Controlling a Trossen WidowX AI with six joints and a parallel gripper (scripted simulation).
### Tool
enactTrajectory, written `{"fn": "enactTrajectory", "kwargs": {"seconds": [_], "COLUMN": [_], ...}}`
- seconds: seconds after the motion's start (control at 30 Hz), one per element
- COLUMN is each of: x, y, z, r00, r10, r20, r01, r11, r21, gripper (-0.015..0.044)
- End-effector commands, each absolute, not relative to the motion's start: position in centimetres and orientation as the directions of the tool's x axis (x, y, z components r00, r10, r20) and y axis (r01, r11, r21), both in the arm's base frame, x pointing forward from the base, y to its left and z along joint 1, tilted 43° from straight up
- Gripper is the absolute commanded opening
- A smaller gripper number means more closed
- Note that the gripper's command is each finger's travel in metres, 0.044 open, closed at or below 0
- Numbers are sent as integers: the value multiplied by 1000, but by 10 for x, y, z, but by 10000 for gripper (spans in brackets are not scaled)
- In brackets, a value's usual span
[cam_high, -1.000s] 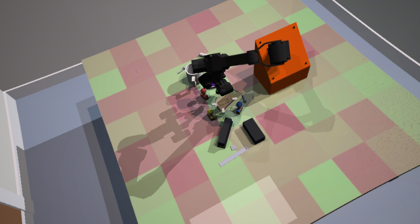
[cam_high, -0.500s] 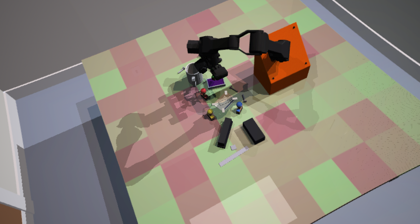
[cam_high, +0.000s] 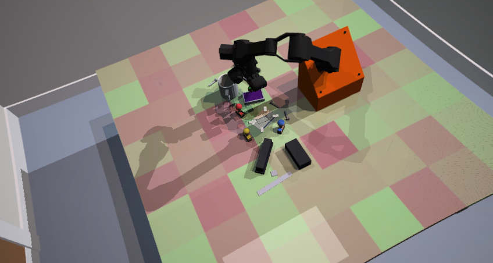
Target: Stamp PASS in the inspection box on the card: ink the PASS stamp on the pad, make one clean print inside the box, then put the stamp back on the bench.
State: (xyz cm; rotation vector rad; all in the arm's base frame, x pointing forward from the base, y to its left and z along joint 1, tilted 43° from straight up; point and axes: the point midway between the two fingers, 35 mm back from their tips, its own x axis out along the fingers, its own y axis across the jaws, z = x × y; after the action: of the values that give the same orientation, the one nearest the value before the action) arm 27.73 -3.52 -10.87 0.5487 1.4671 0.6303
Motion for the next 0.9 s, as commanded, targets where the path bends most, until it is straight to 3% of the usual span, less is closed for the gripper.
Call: {"fn": "enactTrajectory", "kwargs": {"seconds": [0.0,0.87], "x": [277,278], "y": [-33,-22], "z": [-112,-125], "r00": [-1,-1], "r10": [687,687], "r20": [-727,-727], "r01": [-52,-53], "r11": [726,726], "r21": [686,686], "gripper": [0,0]}}
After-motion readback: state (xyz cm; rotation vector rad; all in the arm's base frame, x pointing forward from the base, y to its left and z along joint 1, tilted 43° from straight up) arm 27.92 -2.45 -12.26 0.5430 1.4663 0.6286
